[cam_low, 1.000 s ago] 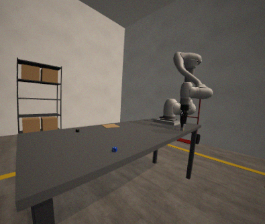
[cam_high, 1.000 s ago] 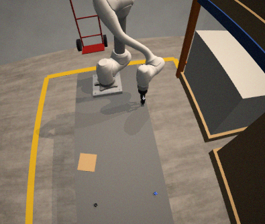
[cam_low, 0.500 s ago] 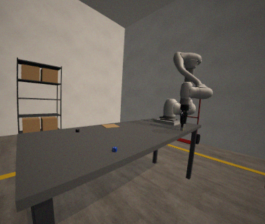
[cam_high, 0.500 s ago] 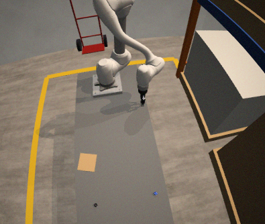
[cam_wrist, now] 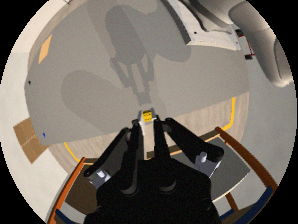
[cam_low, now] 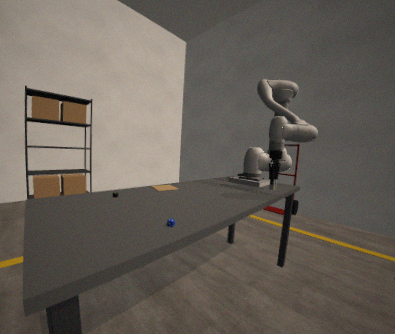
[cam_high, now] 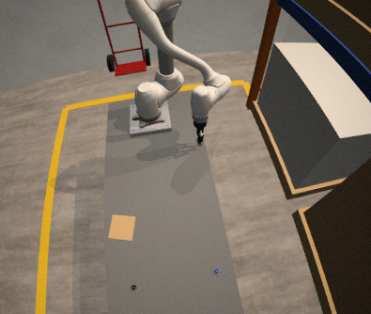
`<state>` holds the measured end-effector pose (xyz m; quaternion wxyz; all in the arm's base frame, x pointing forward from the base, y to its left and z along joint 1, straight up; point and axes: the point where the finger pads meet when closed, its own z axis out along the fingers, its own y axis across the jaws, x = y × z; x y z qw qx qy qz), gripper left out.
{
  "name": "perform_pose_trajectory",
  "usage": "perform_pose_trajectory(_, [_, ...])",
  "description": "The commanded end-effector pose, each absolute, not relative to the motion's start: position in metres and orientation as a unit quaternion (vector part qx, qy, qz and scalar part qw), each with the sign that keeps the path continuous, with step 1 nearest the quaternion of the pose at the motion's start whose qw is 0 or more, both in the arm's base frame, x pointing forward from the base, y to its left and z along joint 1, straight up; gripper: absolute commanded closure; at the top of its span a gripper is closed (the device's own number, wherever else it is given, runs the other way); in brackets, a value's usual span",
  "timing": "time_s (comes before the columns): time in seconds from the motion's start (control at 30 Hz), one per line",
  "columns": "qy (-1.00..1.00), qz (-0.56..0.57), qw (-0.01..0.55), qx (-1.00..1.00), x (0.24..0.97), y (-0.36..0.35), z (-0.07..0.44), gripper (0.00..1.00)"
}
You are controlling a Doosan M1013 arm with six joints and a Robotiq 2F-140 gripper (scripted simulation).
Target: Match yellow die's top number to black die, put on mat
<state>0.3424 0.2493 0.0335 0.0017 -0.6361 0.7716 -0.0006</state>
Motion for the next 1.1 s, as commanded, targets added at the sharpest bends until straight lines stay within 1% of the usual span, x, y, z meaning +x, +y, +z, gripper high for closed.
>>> perform_pose_trajectory(0.0, [0.772, 0.0, 0.001, -0.636, 0.342, 0.249, 0.06, 0.82])
perform_pose_trajectory(0.07, [0.772, 0.0, 0.001, -0.636, 0.342, 0.249, 0.075, 0.82])
perform_pose_trajectory(0.13, [0.772, 0.0, 0.001, -0.636, 0.342, 0.249, 0.075, 0.82])
perform_pose_trajectory(0.3, [0.772, 0.0, 0.001, -0.636, 0.342, 0.249, 0.097, 0.82])
perform_pose_trajectory(0.77, [0.775, 0.0, 0.001, -0.632, 0.345, 0.248, 0.099, 0.82])
perform_pose_trajectory(0.87, [0.793, 0.0, 0.001, -0.609, 0.365, 0.243, 0.102, 0.82])
perform_pose_trajectory(1.0, [0.848, 0.0, 0.001, -0.53, 0.427, 0.218, 0.11, 0.82])
perform_pose_trajectory(1.03, [0.848, 0.0, 0.001, -0.53, 0.428, 0.218, 0.11, 0.82])
perform_pose_trajectory(1.07, [0.866, 0.0, 0.001, -0.5, 0.45, 0.206, 0.112, 0.82])
